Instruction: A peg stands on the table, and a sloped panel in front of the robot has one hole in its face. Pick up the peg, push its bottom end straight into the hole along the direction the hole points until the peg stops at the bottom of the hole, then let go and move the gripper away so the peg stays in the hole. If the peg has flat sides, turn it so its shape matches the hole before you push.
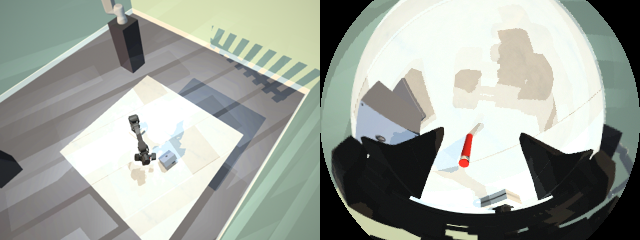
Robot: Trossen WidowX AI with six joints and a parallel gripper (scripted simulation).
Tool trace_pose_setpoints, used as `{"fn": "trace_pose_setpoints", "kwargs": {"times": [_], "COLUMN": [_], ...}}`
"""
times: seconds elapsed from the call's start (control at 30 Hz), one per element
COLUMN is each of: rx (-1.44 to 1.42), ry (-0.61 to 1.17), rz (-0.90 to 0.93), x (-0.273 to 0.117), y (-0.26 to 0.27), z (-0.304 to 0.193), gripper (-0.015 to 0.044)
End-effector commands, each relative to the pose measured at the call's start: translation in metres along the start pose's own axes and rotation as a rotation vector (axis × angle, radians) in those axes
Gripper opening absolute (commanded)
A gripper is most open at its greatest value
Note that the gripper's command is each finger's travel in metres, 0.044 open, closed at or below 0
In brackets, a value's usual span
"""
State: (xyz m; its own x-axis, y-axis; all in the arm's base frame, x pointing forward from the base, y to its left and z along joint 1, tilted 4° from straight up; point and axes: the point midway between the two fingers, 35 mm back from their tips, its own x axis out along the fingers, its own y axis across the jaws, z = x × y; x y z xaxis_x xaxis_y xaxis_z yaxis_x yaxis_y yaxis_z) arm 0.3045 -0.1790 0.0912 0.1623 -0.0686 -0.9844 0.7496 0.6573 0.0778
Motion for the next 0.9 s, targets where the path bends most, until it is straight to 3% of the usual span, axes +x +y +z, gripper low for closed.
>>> {"fn": "trace_pose_setpoints", "kwargs": {"times": [0.0,0.87], "rx": [-0.122,-0.831], "ry": [0.014,0.102], "rz": [0.005,0.03], "x": [-0.004,-0.026], "y": [0.005,0.022], "z": [-0.006,-0.04], "gripper": [0.044,0.044]}}
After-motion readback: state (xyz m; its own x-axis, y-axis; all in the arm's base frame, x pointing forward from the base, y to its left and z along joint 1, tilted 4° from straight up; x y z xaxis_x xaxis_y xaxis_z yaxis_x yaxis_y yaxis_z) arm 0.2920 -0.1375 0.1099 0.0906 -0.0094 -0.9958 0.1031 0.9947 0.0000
